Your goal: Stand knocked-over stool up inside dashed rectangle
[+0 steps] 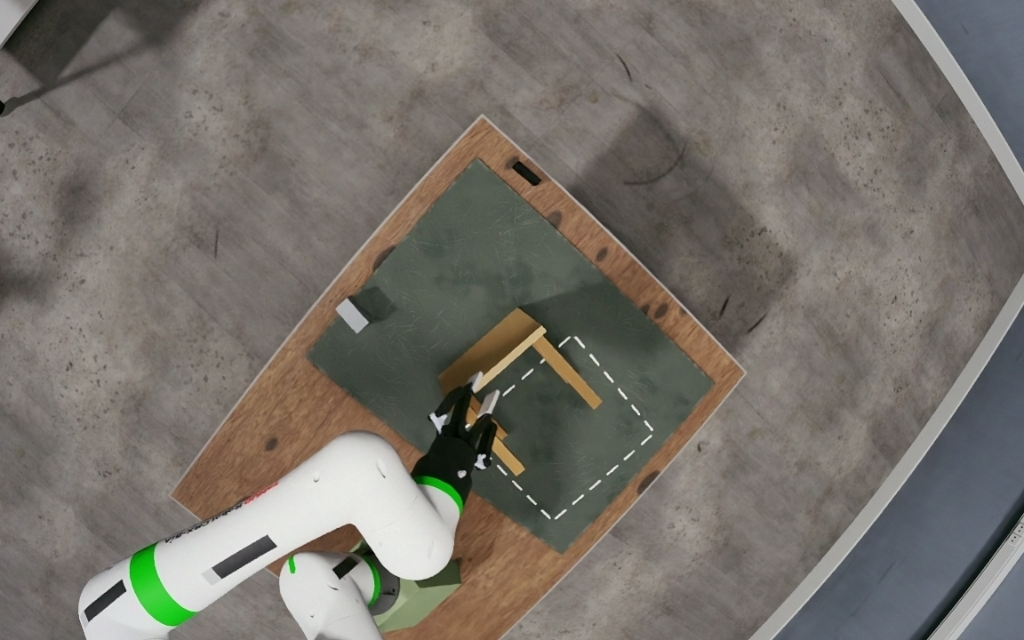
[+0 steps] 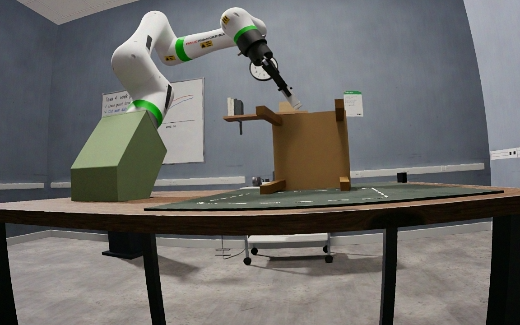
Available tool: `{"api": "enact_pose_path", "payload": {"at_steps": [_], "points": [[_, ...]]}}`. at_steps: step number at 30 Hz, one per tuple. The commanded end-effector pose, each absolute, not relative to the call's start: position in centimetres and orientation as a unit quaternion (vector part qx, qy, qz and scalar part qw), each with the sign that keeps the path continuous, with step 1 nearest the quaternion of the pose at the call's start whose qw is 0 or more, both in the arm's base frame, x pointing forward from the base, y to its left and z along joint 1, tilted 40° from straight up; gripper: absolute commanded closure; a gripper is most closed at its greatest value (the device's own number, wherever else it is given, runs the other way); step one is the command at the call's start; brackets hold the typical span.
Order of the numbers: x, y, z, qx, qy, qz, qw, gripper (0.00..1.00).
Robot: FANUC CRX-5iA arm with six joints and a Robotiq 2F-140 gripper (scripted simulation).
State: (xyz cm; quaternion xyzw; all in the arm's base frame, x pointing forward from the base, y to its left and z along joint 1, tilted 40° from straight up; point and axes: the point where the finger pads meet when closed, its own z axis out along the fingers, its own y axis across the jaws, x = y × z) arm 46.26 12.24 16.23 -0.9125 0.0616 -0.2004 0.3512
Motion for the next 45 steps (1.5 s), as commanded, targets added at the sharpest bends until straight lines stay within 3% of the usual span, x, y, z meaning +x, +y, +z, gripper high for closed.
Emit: {"api": "enact_pose_path", "payload": {"at_steps": [1,40,41,45], "points": [[46.5,12.5,15.9,-0.913,0.062,-0.201,0.351,0.67],[50.3,18.2,9.7,-0.913,0.062,-0.201,0.351,0.67],[50.3,18.2,9.7,-0.913,0.062,-0.201,0.351,0.90],[50.3,18.2,9.7,-0.913,0.062,-0.201,0.351,0.90]]}}
